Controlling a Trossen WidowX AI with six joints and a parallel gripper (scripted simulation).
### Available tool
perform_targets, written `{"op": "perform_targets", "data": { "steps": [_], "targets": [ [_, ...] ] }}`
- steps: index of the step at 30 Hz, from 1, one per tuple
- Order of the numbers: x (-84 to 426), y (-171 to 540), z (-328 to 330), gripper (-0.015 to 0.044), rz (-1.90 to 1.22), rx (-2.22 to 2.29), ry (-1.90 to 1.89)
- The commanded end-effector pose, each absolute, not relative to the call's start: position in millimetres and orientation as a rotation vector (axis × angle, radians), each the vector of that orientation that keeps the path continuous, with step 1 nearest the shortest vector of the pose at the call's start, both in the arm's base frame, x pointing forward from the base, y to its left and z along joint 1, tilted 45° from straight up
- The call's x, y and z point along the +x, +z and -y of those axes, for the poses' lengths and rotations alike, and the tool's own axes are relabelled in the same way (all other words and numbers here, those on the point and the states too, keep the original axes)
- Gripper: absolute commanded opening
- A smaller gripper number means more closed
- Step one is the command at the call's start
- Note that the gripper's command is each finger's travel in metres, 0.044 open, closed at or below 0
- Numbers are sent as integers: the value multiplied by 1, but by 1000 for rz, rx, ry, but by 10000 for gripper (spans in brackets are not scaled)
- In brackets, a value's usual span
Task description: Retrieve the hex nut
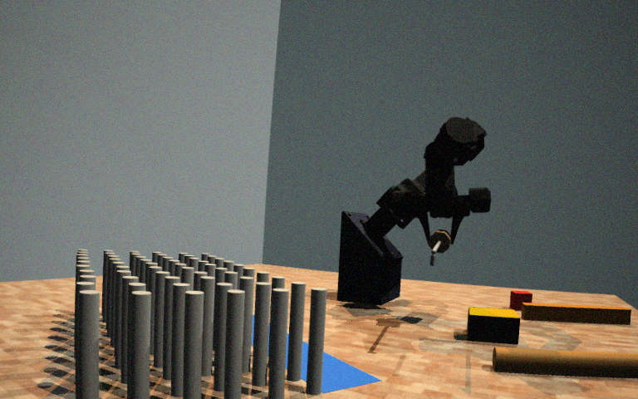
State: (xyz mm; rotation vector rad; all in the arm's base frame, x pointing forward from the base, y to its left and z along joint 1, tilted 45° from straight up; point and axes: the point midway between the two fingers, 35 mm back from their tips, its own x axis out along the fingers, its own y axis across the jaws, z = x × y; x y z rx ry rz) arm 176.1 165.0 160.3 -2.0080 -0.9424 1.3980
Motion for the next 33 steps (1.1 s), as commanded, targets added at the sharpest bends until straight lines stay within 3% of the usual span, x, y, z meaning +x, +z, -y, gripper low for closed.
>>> {"op": "perform_targets", "data": {
  "steps": [1,19,33],
  "targets": [
    [161,181,-175,0,1105,-2057,1334],
    [65,245,-192,0,1826,-2105,1003],
    [63,246,-194,0,1853,-2103,987]
  ]
}}
